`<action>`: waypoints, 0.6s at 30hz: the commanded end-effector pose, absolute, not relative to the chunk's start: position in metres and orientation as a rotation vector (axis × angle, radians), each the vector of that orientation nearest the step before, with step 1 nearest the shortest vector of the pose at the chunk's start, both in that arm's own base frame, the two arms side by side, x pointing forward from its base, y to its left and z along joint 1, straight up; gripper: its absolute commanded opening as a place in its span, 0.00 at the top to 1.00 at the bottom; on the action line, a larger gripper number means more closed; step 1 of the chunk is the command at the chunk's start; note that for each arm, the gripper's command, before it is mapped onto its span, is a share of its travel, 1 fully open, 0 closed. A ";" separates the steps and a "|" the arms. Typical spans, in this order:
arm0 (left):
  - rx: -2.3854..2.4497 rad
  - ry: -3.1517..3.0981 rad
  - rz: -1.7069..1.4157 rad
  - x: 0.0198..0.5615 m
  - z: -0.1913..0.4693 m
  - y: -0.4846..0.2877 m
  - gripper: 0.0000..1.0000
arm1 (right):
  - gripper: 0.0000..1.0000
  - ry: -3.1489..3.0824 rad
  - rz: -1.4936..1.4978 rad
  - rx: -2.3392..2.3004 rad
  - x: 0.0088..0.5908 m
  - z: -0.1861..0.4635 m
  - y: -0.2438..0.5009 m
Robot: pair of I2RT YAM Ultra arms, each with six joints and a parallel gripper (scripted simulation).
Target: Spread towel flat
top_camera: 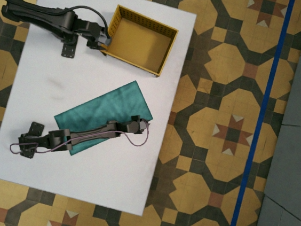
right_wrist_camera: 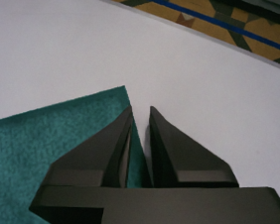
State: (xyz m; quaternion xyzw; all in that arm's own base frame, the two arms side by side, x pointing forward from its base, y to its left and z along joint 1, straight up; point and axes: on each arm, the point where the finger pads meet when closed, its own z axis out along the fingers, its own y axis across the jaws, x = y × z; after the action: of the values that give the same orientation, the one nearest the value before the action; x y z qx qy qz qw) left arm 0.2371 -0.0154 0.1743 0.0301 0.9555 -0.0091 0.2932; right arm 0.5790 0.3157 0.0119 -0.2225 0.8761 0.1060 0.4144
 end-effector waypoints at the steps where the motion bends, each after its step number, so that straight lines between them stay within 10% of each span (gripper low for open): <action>1: 0.081 2.496 -0.029 0.245 0.191 -0.015 0.36 | 0.85 2.196 0.271 -0.582 0.577 0.016 0.326; 6: 0.081 2.496 -0.029 0.245 0.191 -0.015 0.36 | 0.85 2.168 0.271 -0.559 0.583 0.058 0.319; 7: 0.081 2.496 -0.029 0.245 0.191 -0.015 0.36 | 0.36 2.168 0.272 -0.561 0.582 0.078 0.319; 18: 0.081 2.496 -0.029 0.245 0.191 -0.015 0.36 | 0.36 2.168 0.272 -0.561 0.580 0.128 0.318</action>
State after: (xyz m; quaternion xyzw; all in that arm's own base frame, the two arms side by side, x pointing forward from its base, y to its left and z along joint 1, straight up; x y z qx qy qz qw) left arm 0.2371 -0.0154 0.1743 0.0301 0.9555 -0.0091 0.2932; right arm 0.5804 0.3206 0.1109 -0.2229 0.8674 0.1114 0.4308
